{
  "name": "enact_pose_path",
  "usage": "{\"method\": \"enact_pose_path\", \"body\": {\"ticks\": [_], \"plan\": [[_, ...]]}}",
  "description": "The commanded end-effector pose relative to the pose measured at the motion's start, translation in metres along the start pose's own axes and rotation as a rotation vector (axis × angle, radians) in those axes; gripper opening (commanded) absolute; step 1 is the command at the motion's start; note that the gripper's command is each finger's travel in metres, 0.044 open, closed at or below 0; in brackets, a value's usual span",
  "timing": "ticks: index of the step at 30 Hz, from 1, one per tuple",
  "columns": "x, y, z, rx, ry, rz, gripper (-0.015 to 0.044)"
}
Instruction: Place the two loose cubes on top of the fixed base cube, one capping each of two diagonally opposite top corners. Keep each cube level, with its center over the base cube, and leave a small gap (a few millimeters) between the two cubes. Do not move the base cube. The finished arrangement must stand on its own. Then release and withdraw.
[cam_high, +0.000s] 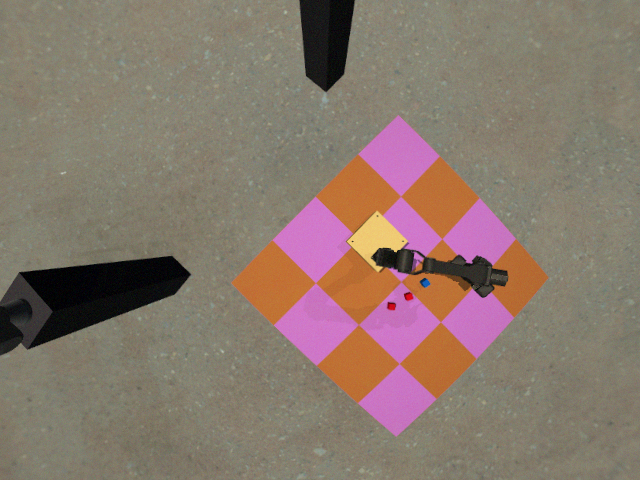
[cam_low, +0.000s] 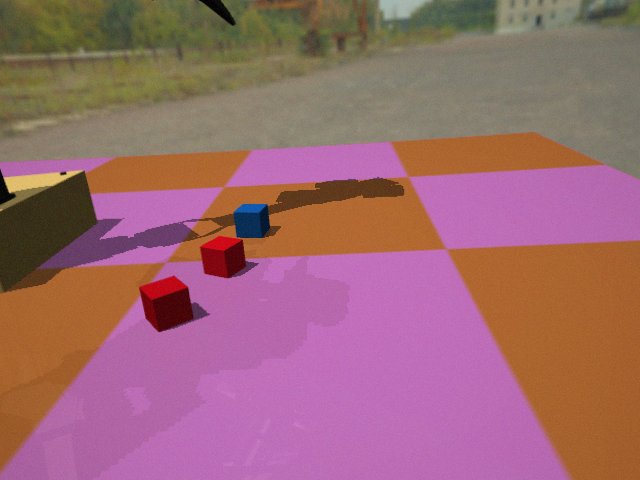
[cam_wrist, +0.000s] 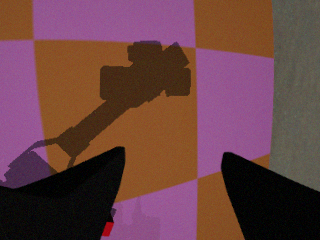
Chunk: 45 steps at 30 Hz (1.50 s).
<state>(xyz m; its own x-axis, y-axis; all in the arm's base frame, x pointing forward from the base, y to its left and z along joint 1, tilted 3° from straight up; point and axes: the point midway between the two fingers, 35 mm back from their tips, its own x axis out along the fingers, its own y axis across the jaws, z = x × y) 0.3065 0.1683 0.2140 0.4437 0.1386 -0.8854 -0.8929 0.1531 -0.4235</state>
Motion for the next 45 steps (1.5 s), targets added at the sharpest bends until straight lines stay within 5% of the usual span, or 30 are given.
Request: {"method": "enact_pose_path", "body": {"ticks": [1, 24, 45], "plan": [[0.017, -0.001, -0.028, 0.027, 0.054, 0.049, 0.0265], [0.083, 0.047, -0.232, 0.379, 0.285, 0.411, 0.0265], [0.152, 0.085, -0.252, 0.392, 0.287, 0.423, 0.0265]]}}
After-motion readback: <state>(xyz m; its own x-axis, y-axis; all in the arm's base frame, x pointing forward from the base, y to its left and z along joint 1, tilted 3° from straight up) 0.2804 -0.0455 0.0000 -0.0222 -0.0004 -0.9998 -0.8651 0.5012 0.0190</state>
